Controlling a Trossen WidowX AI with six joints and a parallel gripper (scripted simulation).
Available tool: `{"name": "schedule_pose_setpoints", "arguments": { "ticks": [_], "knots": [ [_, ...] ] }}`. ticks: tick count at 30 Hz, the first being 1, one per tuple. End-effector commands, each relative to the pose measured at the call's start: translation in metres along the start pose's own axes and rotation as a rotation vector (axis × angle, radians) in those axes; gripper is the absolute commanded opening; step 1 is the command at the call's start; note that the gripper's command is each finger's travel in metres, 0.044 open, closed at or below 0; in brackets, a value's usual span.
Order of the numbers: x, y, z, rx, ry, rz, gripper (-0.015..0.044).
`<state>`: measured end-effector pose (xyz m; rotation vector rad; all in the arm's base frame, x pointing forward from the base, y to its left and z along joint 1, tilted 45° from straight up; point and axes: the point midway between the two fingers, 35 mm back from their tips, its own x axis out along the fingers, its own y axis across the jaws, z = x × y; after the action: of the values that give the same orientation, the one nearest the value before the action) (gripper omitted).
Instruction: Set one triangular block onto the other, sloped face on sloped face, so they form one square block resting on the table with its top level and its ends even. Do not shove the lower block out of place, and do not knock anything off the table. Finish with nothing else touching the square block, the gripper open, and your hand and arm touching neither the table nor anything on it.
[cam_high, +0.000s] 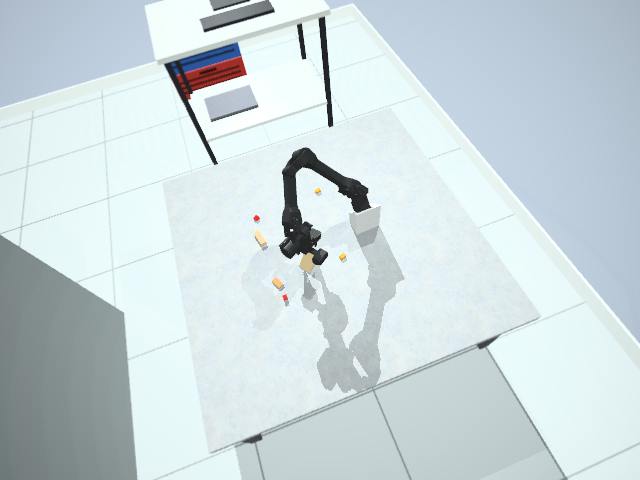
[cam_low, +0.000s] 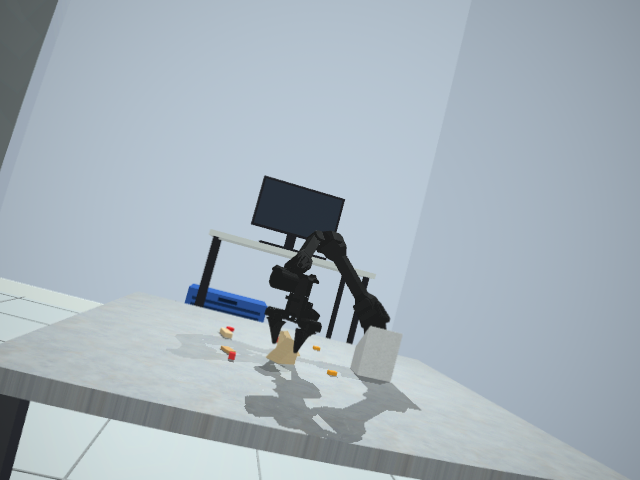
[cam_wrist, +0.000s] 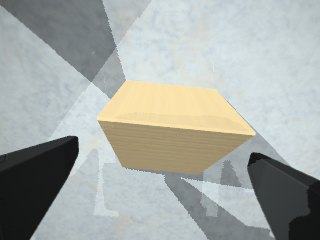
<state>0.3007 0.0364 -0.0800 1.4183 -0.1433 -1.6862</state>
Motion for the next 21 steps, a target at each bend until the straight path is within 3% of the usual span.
{"name": "schedule_pose_setpoints", "arguments": {
  "ticks": [1,16,21],
  "knots": [
    [0.009,-0.001,0.003,-0.005,-0.016,0.006,0.0440],
    [0.031,-0.002,0.006,0.010,-0.042,0.013,0.0440],
    [0.031,-0.002,0.006,0.010,-0.042,0.013,0.0309]
  ]
}}
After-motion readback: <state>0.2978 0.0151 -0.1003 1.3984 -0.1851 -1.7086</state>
